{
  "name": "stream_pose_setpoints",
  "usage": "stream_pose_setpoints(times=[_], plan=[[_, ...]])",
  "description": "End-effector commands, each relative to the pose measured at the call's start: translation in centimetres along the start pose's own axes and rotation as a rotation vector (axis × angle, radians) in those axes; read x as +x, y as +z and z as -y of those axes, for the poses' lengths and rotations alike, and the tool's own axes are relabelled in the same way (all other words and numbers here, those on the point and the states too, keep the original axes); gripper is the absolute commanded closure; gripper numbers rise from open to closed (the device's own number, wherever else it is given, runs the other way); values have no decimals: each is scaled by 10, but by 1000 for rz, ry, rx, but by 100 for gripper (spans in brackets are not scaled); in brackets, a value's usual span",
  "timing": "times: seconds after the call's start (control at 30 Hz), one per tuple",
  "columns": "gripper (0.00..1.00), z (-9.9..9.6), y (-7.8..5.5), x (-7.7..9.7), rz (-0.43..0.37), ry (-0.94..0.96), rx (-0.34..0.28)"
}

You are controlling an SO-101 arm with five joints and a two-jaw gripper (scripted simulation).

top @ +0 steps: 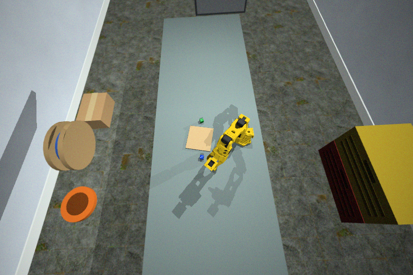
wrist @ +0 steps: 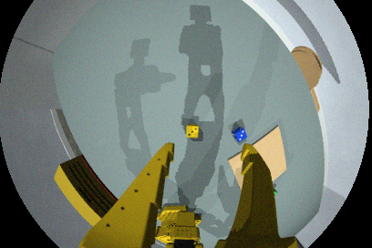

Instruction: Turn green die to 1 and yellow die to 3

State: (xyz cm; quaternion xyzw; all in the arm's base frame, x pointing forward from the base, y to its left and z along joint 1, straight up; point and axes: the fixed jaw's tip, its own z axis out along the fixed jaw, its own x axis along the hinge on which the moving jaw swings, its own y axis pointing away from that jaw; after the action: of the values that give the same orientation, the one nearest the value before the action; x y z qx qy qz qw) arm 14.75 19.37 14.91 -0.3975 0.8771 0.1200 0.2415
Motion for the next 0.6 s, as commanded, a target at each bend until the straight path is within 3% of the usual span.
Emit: stream_pose_setpoints(times=[0.0,0.57], plan=[[72,-3,-10,-5,3,0,-7],[72,-3,-10,-2,-37,0,-6]])
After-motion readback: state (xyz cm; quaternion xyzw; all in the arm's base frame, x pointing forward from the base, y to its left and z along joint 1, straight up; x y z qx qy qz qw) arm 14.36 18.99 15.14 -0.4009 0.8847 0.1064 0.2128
